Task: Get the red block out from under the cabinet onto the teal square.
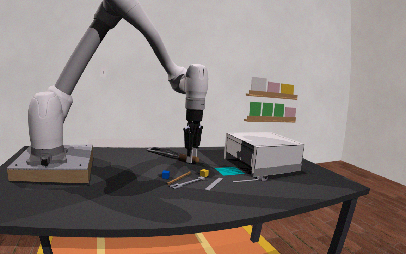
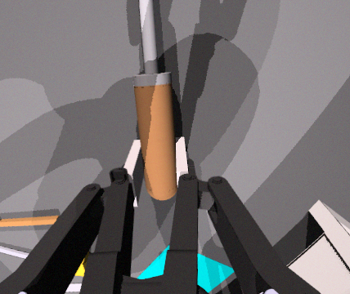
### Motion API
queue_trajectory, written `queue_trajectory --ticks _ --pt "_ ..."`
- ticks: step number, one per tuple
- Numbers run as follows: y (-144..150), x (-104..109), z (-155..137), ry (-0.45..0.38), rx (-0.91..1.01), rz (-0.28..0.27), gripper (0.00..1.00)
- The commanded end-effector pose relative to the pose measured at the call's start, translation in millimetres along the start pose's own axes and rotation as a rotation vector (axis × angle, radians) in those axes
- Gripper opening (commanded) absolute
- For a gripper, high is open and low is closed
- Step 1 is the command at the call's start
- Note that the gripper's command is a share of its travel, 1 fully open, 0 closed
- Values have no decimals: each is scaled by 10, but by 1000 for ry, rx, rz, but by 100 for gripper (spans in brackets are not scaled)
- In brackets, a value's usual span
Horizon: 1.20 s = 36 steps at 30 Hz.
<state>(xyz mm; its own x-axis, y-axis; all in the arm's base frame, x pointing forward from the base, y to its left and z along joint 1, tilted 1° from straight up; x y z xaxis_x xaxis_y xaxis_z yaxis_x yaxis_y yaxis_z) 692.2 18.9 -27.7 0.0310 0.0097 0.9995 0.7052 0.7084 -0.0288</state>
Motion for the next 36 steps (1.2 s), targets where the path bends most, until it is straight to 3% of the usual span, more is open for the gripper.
queue_trajectory --ticks 1,36 --pt "-42 -2 47 -3 -111 -6 0" --pt "-417 -5 406 0 -1005 -7 0"
Point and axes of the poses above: the point where the finger pads meet when closed, its own x axis back along the fingers, its own y axis across the jaws, z = x × y, the point moved 1 cm from there along x, back along the fingers, and after that the axes turned 14 degrees about x, right-handed, at the moved point
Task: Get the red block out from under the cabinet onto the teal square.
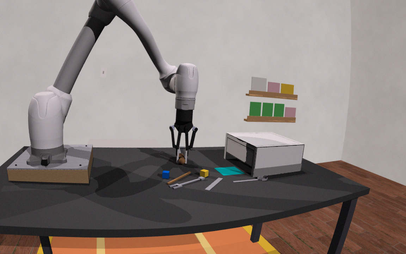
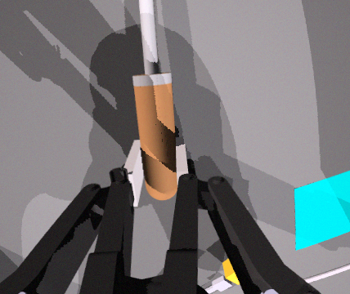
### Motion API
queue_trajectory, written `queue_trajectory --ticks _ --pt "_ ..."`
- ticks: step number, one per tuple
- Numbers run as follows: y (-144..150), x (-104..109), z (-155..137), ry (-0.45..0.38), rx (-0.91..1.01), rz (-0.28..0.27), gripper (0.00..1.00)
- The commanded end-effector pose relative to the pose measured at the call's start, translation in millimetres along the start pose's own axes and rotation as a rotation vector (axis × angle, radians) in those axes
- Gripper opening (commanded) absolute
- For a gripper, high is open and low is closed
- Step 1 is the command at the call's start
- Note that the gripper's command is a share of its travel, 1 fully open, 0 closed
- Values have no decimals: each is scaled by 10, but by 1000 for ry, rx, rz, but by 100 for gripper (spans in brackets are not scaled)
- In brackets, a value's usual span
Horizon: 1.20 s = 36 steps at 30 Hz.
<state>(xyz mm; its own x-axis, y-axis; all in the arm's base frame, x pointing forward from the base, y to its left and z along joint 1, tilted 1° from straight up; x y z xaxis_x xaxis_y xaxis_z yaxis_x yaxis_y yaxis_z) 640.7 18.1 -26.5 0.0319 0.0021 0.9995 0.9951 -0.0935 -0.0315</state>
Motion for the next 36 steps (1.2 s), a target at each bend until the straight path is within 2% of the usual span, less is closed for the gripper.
queue_trajectory --ticks 1,23,25,36 --pt "-85 -1 -9 -5 -155 -8 0" --pt "-418 -4 -48 -2 -733 -10 0" --pt "-418 -4 -48 -2 -733 -10 0" --pt "-564 -5 -65 -1 -986 -10 0"
Point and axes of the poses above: the point where the finger pads meet when closed, its own x axis back along the fingers, its own y axis across the jaws, z = x × y, the point moved 1 cm from there along x, back along the fingers, and after that the axes turned 14 degrees about x, right-handed, at the moved point
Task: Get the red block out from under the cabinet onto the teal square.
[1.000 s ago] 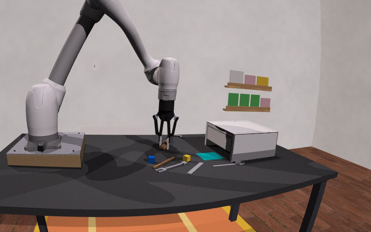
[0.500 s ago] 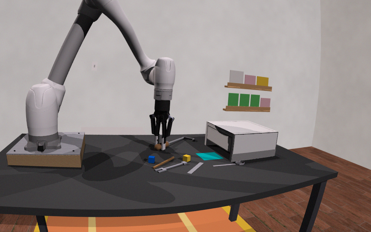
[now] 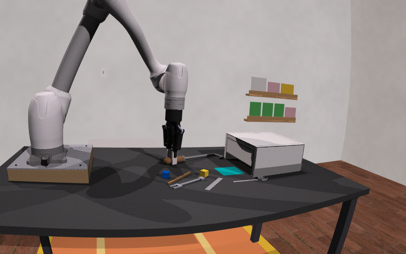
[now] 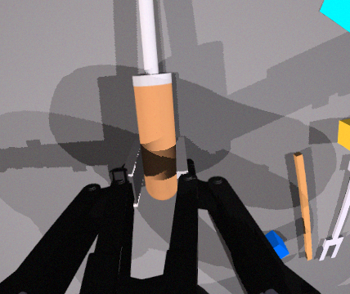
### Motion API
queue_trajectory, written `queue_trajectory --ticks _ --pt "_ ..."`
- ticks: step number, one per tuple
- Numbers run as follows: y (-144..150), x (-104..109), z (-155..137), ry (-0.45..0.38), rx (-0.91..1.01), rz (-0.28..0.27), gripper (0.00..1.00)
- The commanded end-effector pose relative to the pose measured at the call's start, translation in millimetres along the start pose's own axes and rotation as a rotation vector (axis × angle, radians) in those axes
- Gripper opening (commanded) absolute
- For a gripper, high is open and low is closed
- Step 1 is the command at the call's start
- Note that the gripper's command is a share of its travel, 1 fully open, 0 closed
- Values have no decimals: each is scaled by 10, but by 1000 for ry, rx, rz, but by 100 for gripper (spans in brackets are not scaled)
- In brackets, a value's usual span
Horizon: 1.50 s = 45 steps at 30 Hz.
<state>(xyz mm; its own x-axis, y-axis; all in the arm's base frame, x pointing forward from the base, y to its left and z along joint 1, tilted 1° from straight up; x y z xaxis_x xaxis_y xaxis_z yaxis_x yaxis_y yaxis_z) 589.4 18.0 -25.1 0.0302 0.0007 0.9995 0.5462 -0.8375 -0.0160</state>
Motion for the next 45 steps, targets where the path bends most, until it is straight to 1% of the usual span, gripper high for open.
queue_trajectory --ticks 1,21,34,45 --pt "-27 -3 -61 1 -107 -9 0" --pt "-105 -3 -187 2 -363 -9 0" --pt "-125 -4 -219 3 -428 -9 0" --pt "-130 -4 -226 3 -443 -9 0"
Point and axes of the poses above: the point where the finger pads meet when closed, its own x axis back along the fingers, its own y axis across the jaws, z = x × y, the point moved 1 cm from there along x, back along the fingers, and after that the axes turned 14 degrees about x, right-handed, at the moved point
